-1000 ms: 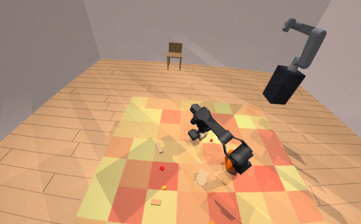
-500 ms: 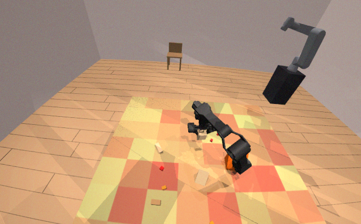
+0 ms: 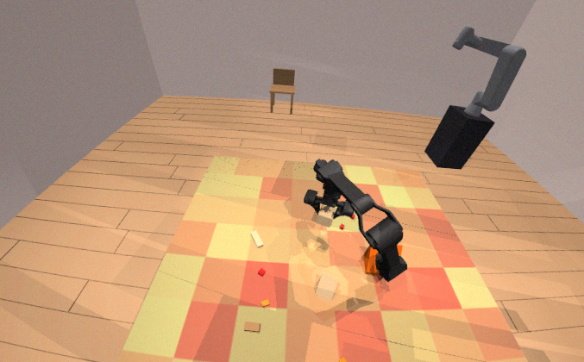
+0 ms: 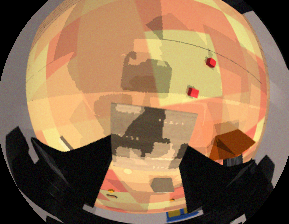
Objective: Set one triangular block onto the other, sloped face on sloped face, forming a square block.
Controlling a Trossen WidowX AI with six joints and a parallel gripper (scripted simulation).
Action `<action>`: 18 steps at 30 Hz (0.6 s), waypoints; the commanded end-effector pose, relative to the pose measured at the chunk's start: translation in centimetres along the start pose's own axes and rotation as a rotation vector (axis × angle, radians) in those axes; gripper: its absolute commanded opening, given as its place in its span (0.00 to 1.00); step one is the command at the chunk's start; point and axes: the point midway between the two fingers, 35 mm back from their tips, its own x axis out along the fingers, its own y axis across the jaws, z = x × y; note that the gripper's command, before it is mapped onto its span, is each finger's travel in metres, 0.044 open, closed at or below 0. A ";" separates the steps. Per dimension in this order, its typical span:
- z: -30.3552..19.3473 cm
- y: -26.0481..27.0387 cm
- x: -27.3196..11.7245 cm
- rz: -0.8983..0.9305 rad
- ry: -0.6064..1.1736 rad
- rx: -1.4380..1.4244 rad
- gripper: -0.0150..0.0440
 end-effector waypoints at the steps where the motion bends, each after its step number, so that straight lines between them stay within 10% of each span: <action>1: 0.0 0.1 -0.1 0.004 0.007 0.022 0.25; 18: -8.2 0.6 -0.7 0.011 -0.016 0.032 0.25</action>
